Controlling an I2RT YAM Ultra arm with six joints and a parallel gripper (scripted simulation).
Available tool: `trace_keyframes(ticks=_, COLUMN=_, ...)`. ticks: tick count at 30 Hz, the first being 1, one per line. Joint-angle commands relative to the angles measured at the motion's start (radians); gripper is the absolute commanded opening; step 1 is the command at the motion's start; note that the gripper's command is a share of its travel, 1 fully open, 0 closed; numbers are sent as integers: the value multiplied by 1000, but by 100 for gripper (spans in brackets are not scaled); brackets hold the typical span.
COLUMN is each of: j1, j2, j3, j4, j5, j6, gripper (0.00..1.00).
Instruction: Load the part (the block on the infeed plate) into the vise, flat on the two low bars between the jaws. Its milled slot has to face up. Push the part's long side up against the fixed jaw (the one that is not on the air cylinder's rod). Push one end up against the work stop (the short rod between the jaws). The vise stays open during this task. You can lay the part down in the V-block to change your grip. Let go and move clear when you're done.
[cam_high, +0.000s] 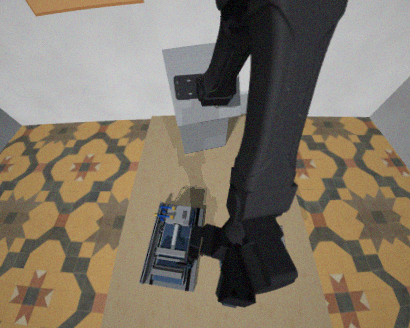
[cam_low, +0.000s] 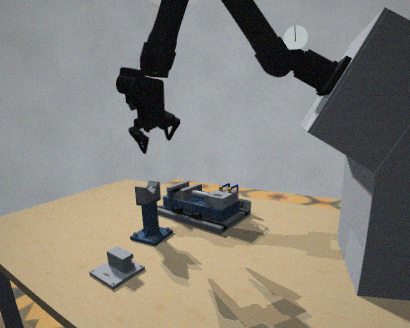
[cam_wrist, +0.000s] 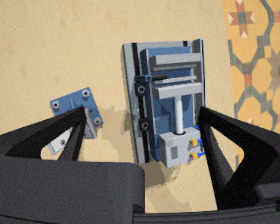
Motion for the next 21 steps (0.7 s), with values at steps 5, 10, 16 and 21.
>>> trace_keyframes(ticks=5, j1=33, j2=-35, j3=49, j4=108, j5=-182, j6=-178, gripper=100)
trace_keyframes(ticks=10, j1=50, j2=-68, j3=58, j4=157, j5=-274, j6=-264, gripper=100)
trace_keyframes(ticks=16, j1=156, j2=13, j3=95, j4=97, j5=-274, j6=-460, gripper=100)
trace_keyframes(ticks=21, j1=208, j2=42, j3=120, j4=48, j5=-236, j6=-547, gripper=100)
